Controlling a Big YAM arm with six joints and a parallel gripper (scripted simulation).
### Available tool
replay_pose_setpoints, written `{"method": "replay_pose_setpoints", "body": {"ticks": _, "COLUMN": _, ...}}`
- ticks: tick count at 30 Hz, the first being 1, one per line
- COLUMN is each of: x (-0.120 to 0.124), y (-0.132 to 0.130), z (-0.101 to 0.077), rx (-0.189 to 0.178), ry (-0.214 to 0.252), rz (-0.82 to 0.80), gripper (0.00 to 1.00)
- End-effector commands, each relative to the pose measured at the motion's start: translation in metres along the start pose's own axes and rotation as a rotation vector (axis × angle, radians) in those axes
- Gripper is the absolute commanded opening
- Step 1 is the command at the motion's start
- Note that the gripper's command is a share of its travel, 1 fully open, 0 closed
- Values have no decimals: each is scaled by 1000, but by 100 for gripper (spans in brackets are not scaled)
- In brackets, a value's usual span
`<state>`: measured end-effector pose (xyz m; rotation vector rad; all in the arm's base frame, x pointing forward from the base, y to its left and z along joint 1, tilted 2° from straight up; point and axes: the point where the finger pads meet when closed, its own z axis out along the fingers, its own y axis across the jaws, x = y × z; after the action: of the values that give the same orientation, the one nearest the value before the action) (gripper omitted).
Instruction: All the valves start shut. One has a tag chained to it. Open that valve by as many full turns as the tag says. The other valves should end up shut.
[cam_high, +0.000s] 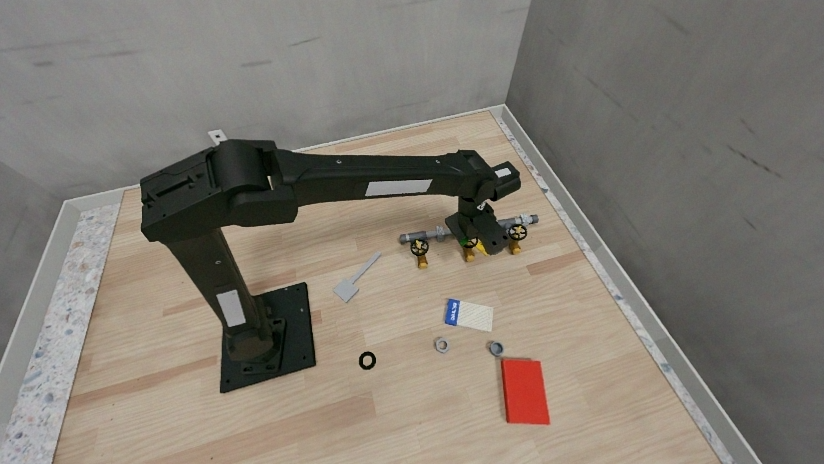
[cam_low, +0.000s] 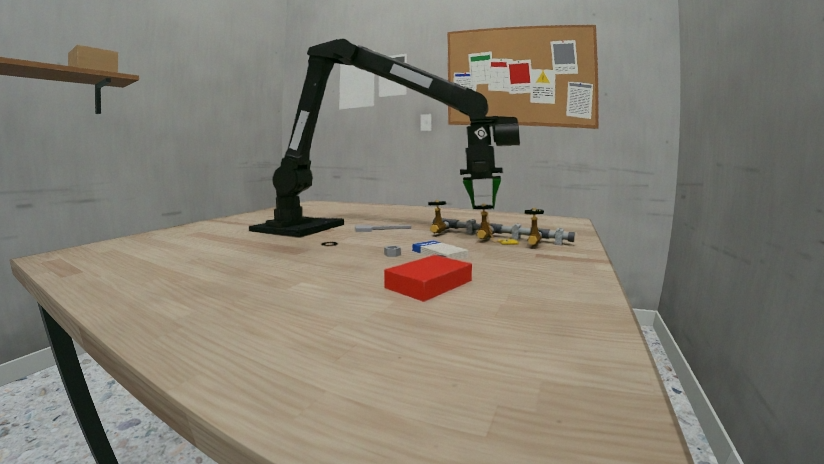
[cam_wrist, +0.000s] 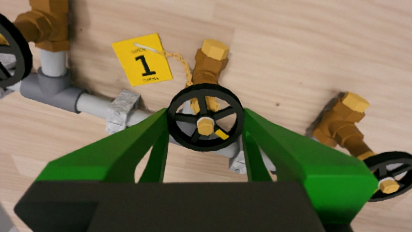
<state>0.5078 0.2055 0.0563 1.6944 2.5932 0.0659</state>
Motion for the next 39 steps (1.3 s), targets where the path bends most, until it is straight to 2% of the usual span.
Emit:
{"method": "replay_pose_setpoints", "body": {"ticks": 1, "x": -1, "y": 4, "z": 8, "rx": -6, "ry": -6, "rz": -226, "gripper": 0}}
{"method": "replay_pose_setpoints", "body": {"ticks": 10, "x": -1, "y": 4, "z": 8, "rx": -6, "ry": -6, "rz": -669, "gripper": 0}}
{"method": "replay_pose_setpoints", "body": {"ticks": 12, "x": -1, "y": 4, "z": 8, "rx": -6, "ry": -6, "rz": -669, "gripper": 0}}
{"method": "replay_pose_setpoints", "body": {"ticks": 15, "x": -1, "y": 4, "z": 8, "rx": -5, "ry": -7, "rz": -863, "gripper": 0}}
{"method": "replay_pose_setpoints", "body": {"ticks": 27, "x": -1, "y": 4, "z": 8, "rx": -11, "ry": -12, "rz": -1404, "gripper": 0}}
{"method": "replay_pose_setpoints", "body": {"ticks": 29, "x": -1, "y": 4, "z": 8, "rx": -11, "ry": -12, "rz": -1404, "gripper": 0}}
{"method": "replay_pose_setpoints", "body": {"ticks": 30, "x": -1, "y": 4, "z": 8, "rx": -10, "ry": -13, "rz": -1518, "gripper": 0}}
{"method": "replay_pose_setpoints", "body": {"ticks": 39, "x": -1, "y": 4, "z": 8, "rx": -9, "ry": -17, "rz": -1921, "gripper": 0}}
